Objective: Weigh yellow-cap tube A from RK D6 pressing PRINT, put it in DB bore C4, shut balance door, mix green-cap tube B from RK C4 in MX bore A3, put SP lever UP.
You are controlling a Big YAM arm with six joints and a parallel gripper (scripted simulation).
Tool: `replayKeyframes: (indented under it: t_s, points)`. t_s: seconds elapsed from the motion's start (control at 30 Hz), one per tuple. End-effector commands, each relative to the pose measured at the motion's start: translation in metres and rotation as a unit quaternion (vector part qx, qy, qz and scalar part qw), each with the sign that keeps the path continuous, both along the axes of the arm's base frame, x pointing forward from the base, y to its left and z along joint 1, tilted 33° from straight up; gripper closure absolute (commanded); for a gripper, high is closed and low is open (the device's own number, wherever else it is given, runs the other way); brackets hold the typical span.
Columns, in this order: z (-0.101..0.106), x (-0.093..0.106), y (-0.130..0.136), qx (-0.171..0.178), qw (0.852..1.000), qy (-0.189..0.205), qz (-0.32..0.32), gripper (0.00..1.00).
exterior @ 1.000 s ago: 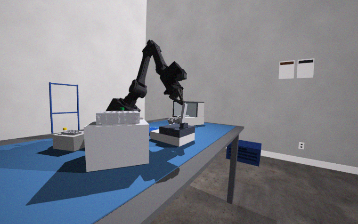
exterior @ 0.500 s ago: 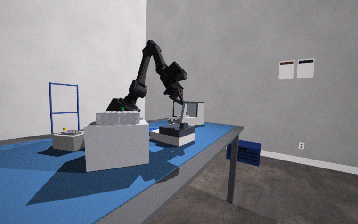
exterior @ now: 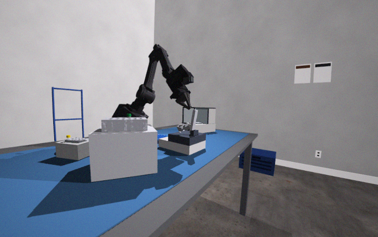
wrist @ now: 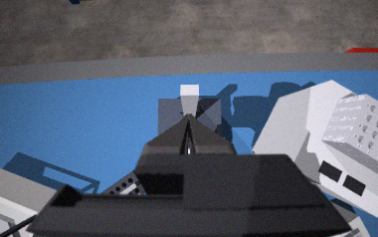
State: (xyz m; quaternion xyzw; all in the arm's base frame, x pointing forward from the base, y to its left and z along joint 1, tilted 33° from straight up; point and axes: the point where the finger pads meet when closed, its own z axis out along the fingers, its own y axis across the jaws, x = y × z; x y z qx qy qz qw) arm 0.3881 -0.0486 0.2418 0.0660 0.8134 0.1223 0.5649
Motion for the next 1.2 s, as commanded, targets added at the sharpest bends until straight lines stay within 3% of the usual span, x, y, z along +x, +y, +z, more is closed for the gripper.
replayKeyframes:
  t_s: [0.0,0.5,0.53,0.57,0.97,1.07,1.17]
  points:
    - [0.000,-0.006,-0.004,-0.006,1.000,0.002,-0.002,1.00]
    - [-0.005,-0.027,-0.003,-0.006,1.000,0.002,-0.002,1.00]
    - [0.004,-0.026,-0.003,-0.009,1.000,-0.006,-0.002,1.00]
    - [-0.006,-0.030,-0.002,-0.006,1.000,0.002,-0.002,1.00]
    - [-0.010,-0.049,-0.001,-0.006,1.000,0.003,-0.002,1.00]
    - [-0.005,-0.048,-0.002,-0.007,1.000,-0.001,-0.002,1.00]
    - [-0.016,-0.046,0.002,-0.003,1.000,0.012,0.004,1.00]
